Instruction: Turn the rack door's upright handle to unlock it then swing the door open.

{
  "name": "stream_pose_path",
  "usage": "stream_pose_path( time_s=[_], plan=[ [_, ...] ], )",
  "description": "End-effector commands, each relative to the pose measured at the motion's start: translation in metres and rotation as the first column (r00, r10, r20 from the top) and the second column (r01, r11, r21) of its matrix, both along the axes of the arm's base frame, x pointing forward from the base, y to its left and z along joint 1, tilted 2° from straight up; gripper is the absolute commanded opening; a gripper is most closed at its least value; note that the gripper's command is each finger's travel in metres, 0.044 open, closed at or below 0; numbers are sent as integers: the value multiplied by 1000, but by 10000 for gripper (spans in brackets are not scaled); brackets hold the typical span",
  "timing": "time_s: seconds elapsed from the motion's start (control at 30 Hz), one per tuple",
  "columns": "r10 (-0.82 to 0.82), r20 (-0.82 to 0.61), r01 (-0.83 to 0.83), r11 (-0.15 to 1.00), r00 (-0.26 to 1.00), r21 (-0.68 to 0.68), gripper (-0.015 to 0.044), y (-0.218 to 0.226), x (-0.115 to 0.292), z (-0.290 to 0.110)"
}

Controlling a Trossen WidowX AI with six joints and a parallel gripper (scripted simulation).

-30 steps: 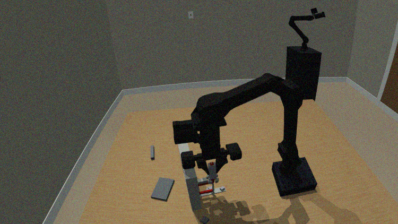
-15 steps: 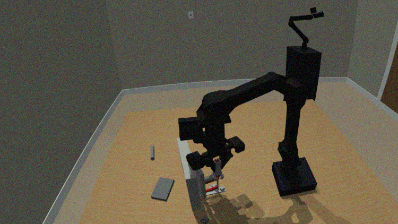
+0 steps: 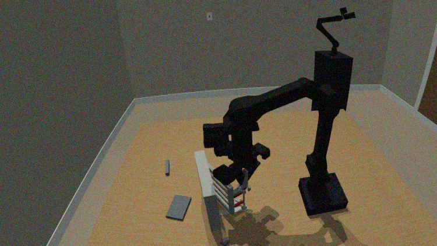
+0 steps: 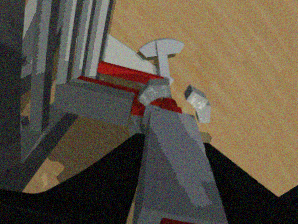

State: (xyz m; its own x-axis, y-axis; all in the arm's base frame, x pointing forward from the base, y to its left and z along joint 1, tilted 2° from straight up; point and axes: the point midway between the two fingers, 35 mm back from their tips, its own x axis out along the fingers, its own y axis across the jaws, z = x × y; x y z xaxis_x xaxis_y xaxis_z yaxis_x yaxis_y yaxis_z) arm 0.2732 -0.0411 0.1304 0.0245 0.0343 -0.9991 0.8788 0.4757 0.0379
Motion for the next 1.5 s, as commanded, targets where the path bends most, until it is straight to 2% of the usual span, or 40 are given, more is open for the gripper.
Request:
stream_pose_path(
  time_s=[0.0, 0.73, 1.47],
  plan=[
    [78, 19, -78, 997, 997, -5, 17, -4, -3, 1],
    [372, 22, -371, 928, 928, -22, 17, -38, -27, -1],
    [627, 20, -626, 778, 778, -39, 17, -77, -41, -3]
  ],
)
